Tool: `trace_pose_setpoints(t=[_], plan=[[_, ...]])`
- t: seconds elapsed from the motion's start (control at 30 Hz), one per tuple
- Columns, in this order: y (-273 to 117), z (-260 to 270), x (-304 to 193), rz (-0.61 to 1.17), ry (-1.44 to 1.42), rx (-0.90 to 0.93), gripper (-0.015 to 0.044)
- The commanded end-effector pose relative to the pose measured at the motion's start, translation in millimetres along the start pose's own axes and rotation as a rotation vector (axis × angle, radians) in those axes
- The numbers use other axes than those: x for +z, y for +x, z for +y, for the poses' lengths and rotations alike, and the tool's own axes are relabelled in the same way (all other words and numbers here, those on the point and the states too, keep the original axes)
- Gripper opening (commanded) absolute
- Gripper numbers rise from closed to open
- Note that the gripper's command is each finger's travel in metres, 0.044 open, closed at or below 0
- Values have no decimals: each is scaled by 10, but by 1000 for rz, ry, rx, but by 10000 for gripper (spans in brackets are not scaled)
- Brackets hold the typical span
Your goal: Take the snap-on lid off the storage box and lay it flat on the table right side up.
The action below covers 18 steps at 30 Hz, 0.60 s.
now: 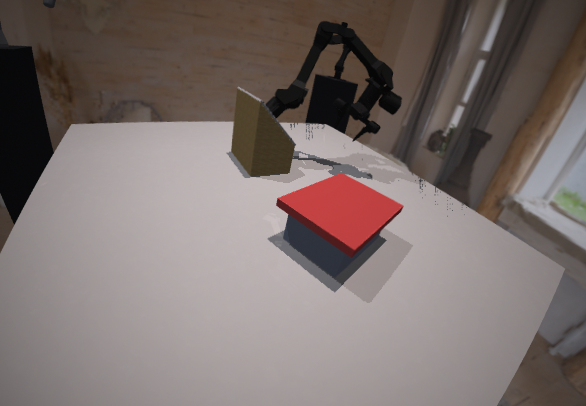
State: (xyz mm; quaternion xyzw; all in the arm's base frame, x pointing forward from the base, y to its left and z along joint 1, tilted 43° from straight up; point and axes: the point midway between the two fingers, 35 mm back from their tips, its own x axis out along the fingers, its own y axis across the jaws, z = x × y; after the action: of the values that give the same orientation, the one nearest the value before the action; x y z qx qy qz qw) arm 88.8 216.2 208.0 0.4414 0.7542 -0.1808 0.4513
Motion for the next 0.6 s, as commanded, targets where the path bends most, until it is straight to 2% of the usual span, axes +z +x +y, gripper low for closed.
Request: trace_pose_setpoints(t=[0.0,0.17,0.37,0.57], plan=[[-27,-5,3,-1,2,0,374],[-597,-193,47,-23,59,3,243],[-573,-153,103,-22,85,18,235],[-387,577,723,63,169,203,235]])
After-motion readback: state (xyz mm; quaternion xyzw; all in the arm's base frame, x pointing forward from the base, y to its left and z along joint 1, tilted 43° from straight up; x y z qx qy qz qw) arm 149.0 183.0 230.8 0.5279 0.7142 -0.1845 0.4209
